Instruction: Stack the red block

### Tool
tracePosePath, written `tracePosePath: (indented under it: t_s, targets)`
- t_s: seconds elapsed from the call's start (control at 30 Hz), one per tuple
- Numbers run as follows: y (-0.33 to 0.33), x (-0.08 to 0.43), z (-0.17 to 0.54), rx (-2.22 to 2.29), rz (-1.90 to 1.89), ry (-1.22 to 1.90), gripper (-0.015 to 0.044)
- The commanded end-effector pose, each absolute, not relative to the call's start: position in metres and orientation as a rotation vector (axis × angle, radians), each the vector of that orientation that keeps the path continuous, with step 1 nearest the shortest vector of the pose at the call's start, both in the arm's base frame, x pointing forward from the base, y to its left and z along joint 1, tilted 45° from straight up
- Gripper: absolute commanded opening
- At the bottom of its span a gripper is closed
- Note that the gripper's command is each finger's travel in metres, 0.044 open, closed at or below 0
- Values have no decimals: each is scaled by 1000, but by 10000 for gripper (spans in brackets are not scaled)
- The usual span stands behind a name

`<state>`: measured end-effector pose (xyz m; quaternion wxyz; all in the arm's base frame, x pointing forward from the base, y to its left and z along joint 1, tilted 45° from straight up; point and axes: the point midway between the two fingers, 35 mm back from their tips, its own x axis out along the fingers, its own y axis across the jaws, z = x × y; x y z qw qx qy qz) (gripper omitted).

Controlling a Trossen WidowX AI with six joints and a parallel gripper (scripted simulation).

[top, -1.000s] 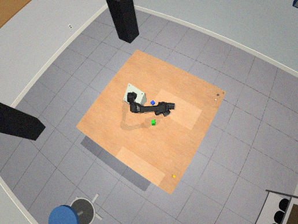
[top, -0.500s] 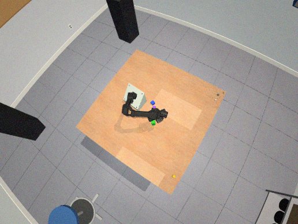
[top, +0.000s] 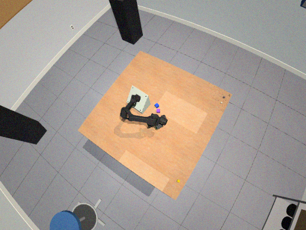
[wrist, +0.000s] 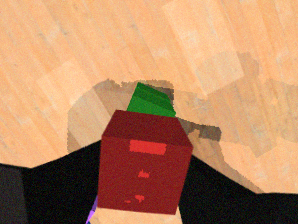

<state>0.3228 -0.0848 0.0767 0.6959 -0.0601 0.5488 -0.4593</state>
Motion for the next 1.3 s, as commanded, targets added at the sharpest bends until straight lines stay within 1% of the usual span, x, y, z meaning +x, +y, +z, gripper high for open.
tracePosePath:
  t_s: [0.0,0.3,1.27]
  targets:
    - [-90,320,74,-142,-1027,1224,0]
    - [-111,320,54,-143,-1028,1223,0]
    - [-112,320,53,-143,-1028,1223,0]
